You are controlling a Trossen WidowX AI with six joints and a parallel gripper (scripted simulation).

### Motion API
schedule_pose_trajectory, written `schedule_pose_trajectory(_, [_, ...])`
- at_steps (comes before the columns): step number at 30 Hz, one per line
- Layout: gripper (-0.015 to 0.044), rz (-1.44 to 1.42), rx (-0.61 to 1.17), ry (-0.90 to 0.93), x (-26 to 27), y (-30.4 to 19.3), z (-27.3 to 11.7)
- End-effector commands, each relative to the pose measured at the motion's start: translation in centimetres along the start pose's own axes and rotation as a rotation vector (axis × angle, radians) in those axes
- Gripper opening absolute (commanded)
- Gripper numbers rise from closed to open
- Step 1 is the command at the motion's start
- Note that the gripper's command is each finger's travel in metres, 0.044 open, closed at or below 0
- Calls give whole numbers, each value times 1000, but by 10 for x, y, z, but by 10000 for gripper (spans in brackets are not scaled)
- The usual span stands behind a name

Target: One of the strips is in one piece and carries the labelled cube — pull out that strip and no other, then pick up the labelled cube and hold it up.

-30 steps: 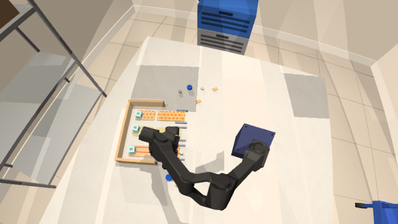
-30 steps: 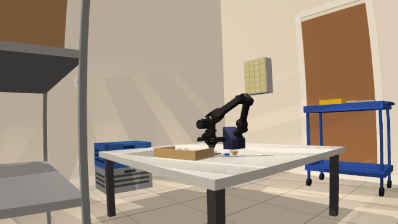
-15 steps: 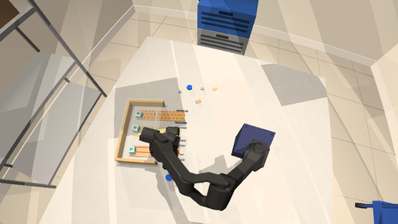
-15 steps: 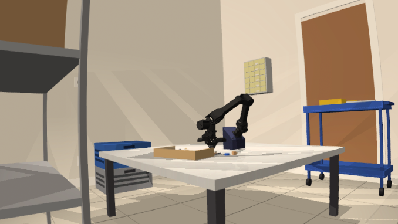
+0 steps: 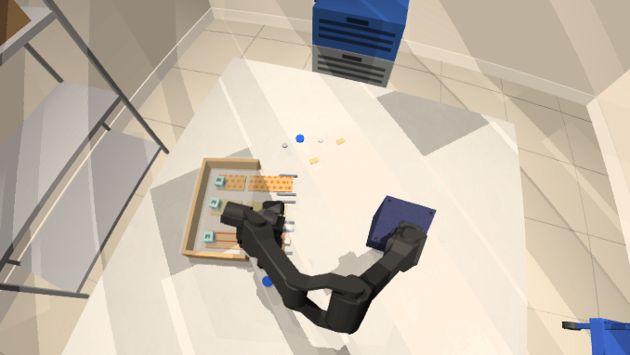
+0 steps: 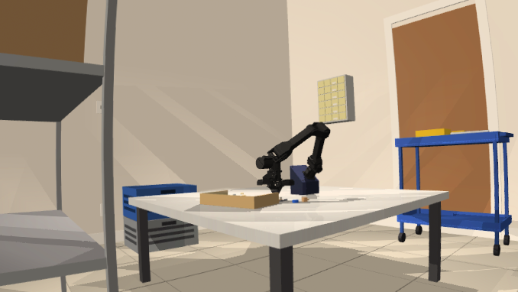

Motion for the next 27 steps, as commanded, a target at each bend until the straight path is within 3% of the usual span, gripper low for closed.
schedule_pose_trajectory(1, [0, 2, 0, -3, 0, 0, 1])
schedule_pose_trajectory(27, [0, 2, 0, -3, -2, -7, 3])
Point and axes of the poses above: the point midway between the two fingers, 35 mm back from their tips, its own z axis out along the fingers, its own x axis across the jaws, y = z × x, the point moved 2 cm from there along -z, back along the fingers, and after that the axes turned 8 degrees about z, right-handed, at the moved point
